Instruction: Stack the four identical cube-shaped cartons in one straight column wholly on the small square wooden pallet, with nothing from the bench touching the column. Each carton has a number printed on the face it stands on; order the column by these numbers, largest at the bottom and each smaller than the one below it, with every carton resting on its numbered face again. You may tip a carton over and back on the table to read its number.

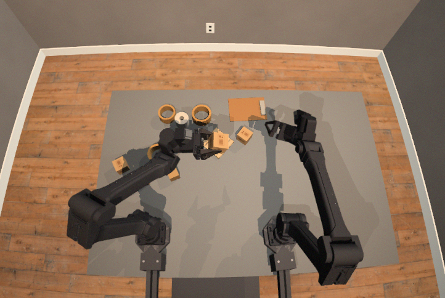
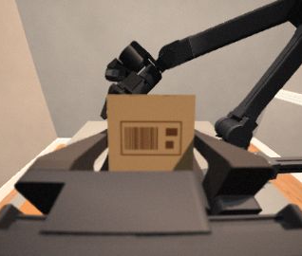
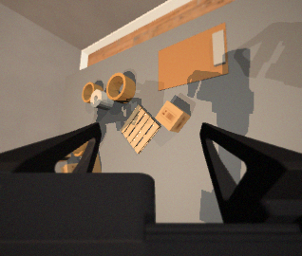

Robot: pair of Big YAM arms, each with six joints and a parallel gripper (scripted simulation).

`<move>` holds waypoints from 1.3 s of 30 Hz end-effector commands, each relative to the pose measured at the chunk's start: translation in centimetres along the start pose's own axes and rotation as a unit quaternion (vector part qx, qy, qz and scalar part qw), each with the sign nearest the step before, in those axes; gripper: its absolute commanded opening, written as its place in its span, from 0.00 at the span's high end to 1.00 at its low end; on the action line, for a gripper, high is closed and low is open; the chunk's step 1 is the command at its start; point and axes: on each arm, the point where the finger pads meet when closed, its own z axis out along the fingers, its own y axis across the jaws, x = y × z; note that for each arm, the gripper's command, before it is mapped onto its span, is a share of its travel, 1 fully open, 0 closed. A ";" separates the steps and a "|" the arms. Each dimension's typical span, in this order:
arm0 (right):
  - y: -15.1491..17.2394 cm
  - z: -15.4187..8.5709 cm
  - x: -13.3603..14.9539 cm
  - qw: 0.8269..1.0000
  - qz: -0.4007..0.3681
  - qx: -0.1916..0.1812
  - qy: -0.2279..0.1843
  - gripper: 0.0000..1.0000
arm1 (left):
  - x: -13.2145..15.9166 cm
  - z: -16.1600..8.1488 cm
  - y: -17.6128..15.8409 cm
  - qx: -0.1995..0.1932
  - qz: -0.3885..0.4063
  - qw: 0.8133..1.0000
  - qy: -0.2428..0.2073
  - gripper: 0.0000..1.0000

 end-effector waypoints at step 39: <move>18.5 -3.0 11.7 0.784 0.410 -0.466 0.022 0.00 | -0.5 0.0 0.5 -0.002 0.007 1.000 -0.004 0.46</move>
